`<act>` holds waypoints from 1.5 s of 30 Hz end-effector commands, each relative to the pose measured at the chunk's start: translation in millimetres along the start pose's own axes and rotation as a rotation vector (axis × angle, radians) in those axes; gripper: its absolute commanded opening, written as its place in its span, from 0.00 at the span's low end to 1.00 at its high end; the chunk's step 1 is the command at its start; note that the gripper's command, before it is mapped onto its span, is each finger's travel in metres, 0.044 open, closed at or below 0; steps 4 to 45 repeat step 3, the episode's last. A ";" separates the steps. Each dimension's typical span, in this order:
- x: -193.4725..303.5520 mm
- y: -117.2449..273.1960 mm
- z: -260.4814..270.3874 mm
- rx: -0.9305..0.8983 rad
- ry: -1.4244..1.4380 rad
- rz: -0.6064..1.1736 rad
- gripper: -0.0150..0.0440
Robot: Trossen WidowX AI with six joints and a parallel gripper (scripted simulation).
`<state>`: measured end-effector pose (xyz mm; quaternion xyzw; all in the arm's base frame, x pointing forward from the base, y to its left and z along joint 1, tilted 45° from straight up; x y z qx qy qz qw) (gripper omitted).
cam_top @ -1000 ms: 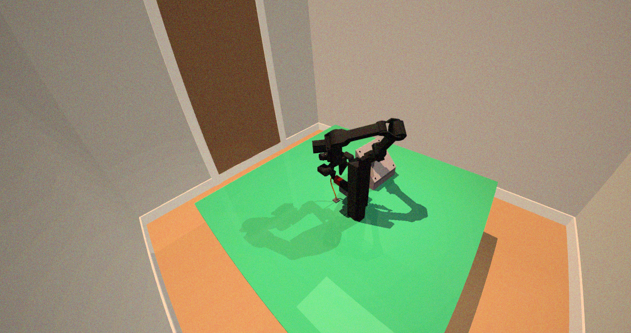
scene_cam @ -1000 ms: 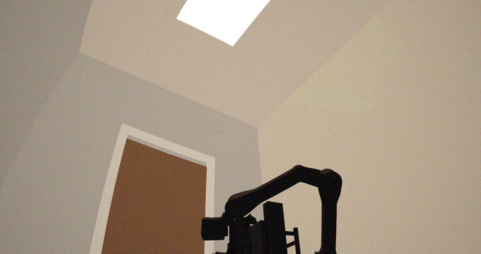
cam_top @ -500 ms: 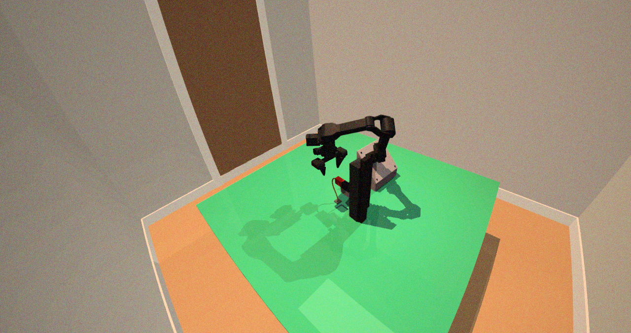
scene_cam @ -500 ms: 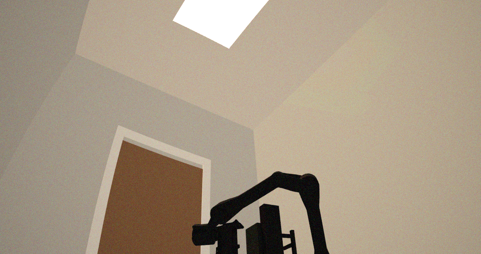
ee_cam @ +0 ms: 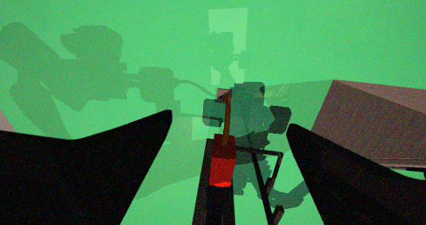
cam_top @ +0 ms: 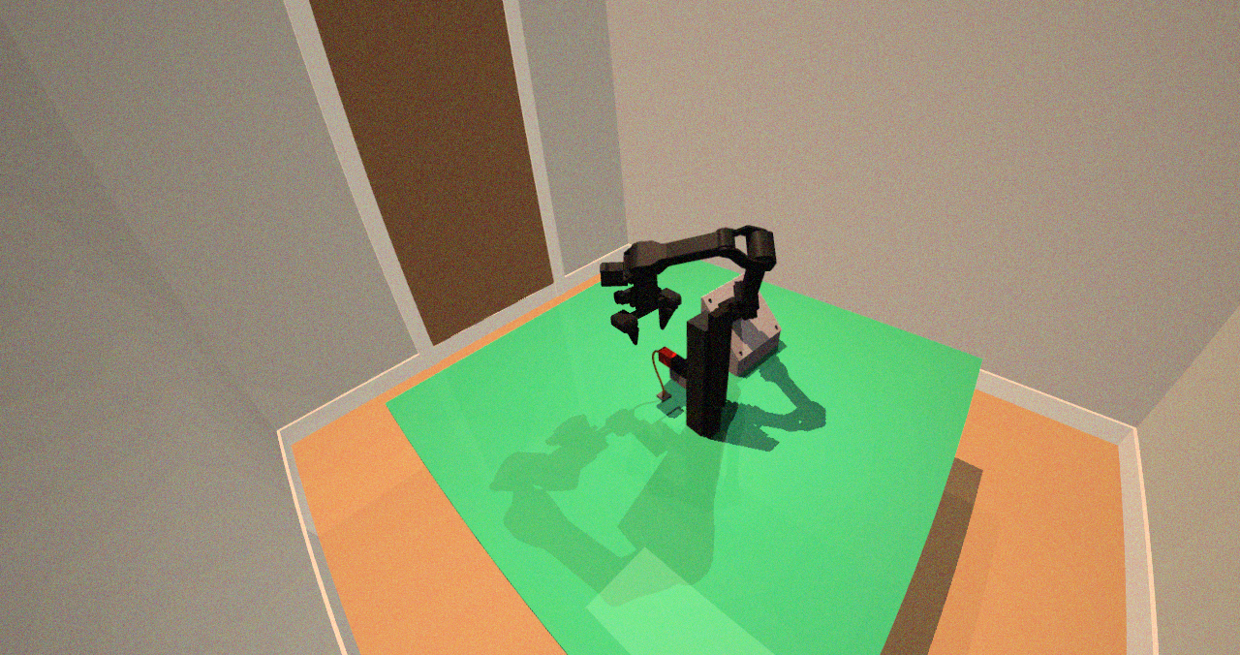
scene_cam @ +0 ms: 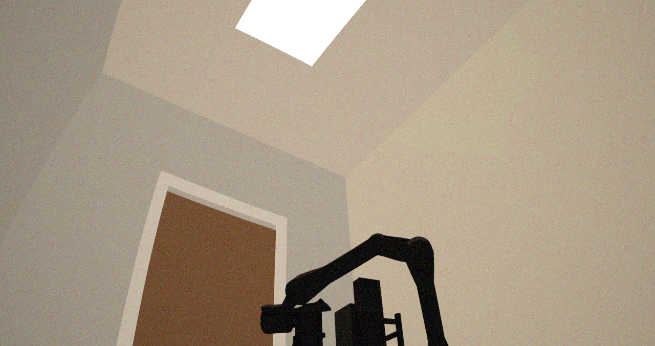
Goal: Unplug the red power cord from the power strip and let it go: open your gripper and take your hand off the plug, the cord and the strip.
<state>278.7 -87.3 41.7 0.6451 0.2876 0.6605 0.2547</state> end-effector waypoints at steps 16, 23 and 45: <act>-0.5 0.2 -0.5 0.004 0.003 -0.004 1.00; -0.5 0.2 -0.5 0.004 0.003 -0.004 1.00; -0.5 0.2 -0.5 0.004 0.003 -0.004 1.00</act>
Point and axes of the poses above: the point midway between the two fingers, 35 mm back from their tips, its own y axis back along the fingers, its own z axis across the jaws, x = y × z, the point moved 4 cm from there along y, back along the fingers, and after that the axes turned 1 degree about -y, right-handed, at the moved point
